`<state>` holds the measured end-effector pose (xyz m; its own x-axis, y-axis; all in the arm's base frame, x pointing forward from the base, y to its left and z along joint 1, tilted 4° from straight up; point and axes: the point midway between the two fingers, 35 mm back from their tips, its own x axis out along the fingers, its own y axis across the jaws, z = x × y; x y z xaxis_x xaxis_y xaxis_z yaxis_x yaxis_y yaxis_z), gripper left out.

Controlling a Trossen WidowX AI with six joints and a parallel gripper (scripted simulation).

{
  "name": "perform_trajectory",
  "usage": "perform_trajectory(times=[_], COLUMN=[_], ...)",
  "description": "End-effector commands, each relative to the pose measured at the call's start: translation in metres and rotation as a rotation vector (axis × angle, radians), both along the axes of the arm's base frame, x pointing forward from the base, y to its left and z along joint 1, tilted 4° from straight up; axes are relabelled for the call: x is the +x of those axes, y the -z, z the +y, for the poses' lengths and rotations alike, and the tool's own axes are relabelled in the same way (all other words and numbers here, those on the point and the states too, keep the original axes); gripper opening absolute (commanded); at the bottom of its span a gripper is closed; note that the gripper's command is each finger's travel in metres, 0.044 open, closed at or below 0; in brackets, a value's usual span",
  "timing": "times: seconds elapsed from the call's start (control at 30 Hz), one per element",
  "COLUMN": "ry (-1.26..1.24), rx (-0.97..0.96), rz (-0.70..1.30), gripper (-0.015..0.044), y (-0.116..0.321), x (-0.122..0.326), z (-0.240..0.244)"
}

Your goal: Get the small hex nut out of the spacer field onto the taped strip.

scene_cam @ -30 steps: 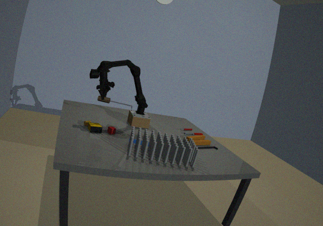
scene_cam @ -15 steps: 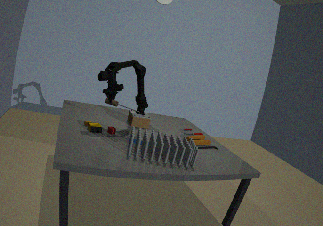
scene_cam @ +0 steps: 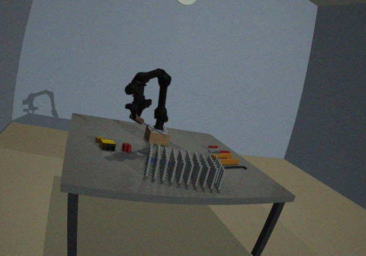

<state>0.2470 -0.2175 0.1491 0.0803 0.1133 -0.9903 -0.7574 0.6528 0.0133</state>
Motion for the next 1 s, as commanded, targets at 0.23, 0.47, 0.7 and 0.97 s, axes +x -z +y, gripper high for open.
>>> perform_trajectory(times=[0.23, 0.47, 0.7, 0.97], ry=[0.146, 0.239, 0.326, 0.425], rx=[-0.06, -0.107, -0.149, -0.192], rz=[0.058, 0.077, 0.076, 0.056], gripper=[0.0, 0.0, 0.0, 0.0], y=[-0.002, -0.003, -0.004, -0.005], x=[0.018, 0.025, 0.03, 0.031], z=[0.045, 0.076, 0.107, 0.14])
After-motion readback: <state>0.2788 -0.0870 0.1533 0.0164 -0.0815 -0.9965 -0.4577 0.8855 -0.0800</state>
